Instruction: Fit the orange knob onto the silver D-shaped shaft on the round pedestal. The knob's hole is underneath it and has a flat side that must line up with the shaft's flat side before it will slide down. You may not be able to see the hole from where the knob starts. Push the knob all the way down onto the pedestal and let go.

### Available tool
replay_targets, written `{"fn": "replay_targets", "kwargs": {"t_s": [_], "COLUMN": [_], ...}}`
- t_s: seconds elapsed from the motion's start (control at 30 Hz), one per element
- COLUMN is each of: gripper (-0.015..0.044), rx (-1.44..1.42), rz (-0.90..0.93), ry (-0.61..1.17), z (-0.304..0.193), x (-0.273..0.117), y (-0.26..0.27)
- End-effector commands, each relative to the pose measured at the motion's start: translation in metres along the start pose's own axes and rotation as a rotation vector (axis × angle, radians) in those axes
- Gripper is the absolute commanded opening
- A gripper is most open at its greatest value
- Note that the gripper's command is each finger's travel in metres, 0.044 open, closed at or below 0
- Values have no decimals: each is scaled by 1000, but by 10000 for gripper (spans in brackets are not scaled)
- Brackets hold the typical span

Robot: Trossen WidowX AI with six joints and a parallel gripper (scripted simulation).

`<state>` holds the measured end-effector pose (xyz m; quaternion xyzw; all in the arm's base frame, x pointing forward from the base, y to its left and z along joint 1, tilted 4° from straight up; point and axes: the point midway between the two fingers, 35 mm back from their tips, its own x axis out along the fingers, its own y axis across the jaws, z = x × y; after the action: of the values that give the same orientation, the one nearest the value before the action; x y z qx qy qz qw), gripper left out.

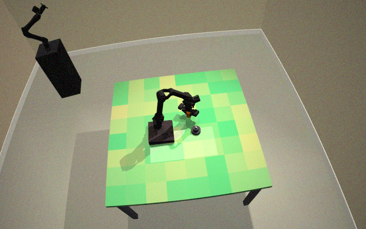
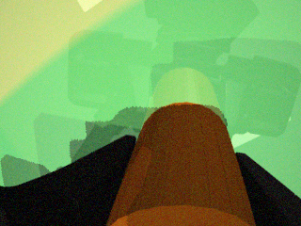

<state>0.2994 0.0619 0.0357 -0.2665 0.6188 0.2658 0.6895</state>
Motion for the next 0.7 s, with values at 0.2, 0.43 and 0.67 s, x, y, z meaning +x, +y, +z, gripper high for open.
{"fn": "replay_targets", "kwargs": {"t_s": [0.2, 0.43, 0.67], "gripper": [184, 240, 240], "rx": [0, 0, 0], "rz": [0, 0, 0], "ry": [0, 0, 0], "z": [0, 0, 0], "x": [0, 0, 0], "y": [0, 0, 0]}}
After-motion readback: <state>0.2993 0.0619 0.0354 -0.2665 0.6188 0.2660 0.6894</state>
